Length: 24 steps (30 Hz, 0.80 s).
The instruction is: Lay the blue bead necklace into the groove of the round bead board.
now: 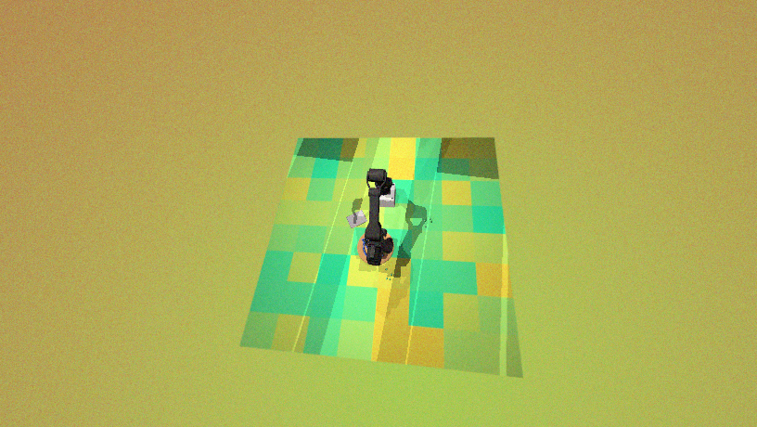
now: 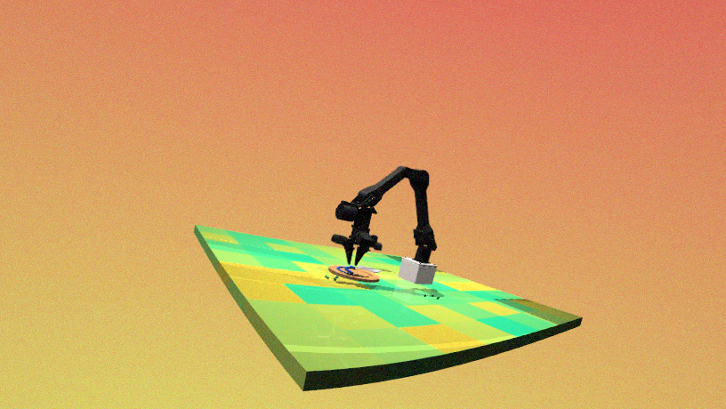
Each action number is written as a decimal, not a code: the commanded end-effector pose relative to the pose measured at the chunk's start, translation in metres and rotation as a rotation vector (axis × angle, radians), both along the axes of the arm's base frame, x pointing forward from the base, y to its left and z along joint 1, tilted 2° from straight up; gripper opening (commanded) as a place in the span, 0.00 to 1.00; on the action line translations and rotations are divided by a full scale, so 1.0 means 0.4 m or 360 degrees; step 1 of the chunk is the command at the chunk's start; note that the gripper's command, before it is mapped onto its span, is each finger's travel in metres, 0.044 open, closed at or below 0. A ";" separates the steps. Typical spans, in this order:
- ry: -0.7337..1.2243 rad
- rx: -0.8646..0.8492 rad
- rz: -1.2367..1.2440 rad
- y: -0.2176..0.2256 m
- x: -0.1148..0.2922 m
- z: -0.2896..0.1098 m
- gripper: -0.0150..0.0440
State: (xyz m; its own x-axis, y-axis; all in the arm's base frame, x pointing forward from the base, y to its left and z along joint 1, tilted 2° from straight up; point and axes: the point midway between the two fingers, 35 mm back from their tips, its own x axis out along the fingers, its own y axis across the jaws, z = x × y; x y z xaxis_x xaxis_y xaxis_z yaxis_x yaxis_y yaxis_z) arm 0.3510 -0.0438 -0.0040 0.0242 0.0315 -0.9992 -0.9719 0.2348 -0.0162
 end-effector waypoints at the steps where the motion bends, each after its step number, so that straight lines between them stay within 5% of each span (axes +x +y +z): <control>1: -0.0006 -0.0001 0.0000 0.000 0.002 -0.004 0.46; 24: 0.0005 0.0002 0.0012 0.002 -0.001 -0.078 0.46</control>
